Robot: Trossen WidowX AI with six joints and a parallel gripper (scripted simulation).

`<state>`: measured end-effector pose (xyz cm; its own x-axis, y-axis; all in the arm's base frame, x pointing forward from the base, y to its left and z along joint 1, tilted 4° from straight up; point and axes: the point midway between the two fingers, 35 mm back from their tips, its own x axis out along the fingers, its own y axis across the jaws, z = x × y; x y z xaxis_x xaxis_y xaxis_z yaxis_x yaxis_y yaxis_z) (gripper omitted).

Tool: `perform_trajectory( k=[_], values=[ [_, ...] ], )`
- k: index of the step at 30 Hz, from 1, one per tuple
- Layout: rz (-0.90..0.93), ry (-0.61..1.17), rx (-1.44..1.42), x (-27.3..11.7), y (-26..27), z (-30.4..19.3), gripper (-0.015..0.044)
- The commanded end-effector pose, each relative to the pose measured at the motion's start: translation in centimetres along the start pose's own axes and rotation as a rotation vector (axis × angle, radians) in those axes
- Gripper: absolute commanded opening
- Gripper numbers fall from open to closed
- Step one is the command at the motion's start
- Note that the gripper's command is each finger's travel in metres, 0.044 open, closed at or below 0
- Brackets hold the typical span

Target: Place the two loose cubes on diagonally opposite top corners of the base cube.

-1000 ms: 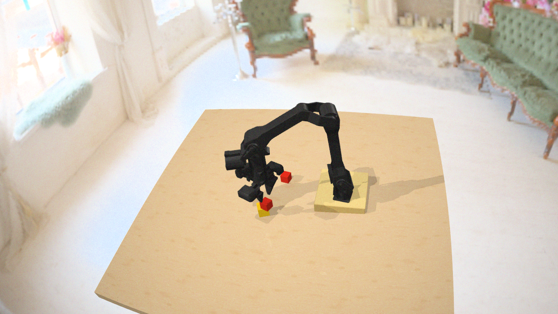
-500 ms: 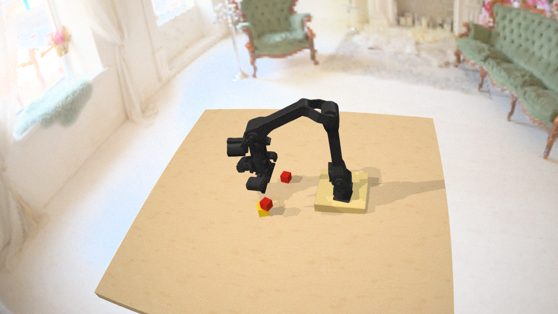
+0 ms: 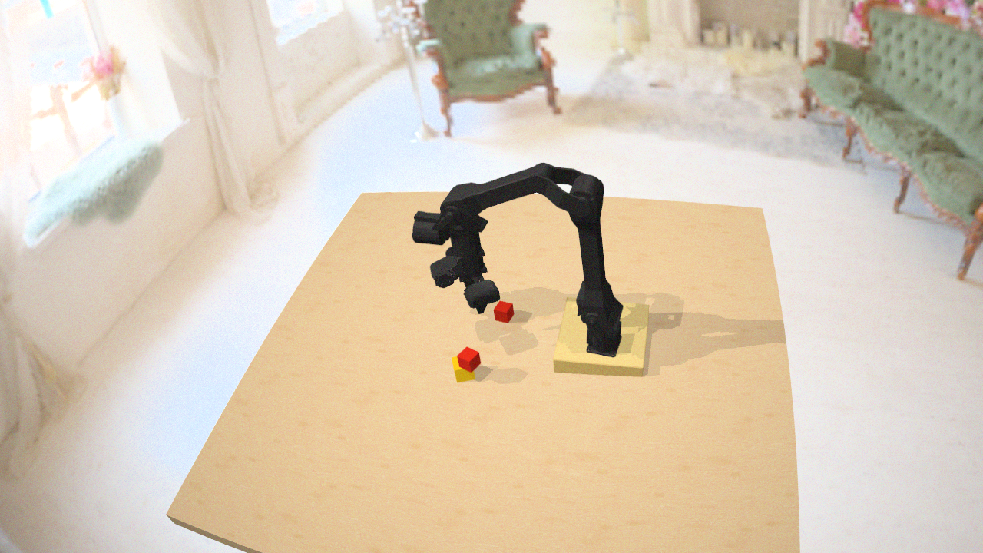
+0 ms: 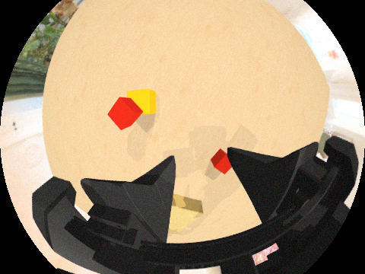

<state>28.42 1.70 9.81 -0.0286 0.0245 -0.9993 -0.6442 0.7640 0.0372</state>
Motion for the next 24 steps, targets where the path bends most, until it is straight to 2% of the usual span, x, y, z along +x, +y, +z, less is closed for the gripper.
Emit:
perform_trajectory(
  k=[1,17,24],
  values=[
    [-0.007,0.003,-0.144,-0.4,-1.3,-1.1,0.0265],
    [-0.004,0.011,-0.763,-1.7,-5.6,-6.8,0.0265],
    [-0.004,0.011,-0.789,-1.6,-5.7,-7.0,0.0265]
  ],
)
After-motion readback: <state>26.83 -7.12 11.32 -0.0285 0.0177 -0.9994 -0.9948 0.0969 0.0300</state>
